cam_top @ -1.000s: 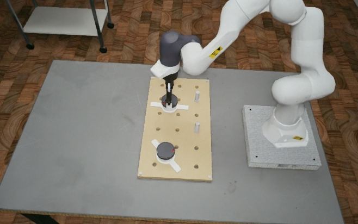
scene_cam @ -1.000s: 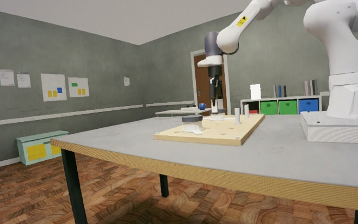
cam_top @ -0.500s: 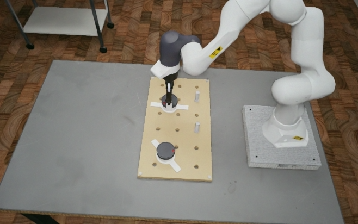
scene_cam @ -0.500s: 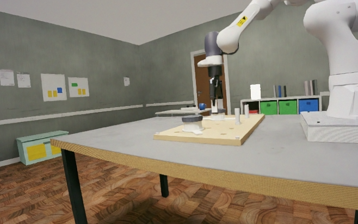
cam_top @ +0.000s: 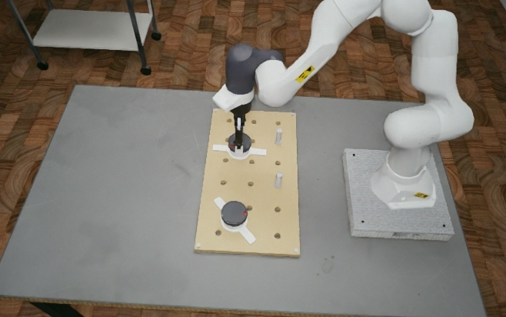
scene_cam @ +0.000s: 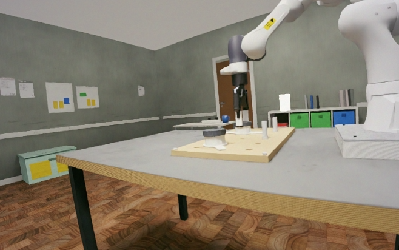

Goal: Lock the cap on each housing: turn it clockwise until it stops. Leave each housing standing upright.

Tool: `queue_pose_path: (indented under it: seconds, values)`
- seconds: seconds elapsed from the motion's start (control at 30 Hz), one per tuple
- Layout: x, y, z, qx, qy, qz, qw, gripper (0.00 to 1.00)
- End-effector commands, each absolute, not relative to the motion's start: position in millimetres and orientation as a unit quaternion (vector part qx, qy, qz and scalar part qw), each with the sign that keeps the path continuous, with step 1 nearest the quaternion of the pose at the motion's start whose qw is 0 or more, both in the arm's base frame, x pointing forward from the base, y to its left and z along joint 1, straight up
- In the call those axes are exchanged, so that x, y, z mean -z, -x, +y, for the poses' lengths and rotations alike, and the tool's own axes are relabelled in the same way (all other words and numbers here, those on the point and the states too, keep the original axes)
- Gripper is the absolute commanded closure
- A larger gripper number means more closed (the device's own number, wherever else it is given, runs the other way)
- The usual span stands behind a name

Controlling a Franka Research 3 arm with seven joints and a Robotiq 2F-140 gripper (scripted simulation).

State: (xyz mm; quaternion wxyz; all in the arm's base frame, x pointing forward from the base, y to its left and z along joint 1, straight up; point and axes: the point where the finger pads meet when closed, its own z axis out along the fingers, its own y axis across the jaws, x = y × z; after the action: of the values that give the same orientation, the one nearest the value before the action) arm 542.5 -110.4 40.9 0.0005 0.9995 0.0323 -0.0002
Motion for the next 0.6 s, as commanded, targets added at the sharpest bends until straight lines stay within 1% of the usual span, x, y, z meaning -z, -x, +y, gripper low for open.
queue_pose_path:
  seconds: [0.0,0.57]
  values:
    - [-40.4,-542.5,-109.9,0.0,-1.0,0.03,0.0,0.9]
    - [-40.4,-542.5,-109.9,0.0,-1.0,0.006,0.0,0.9]
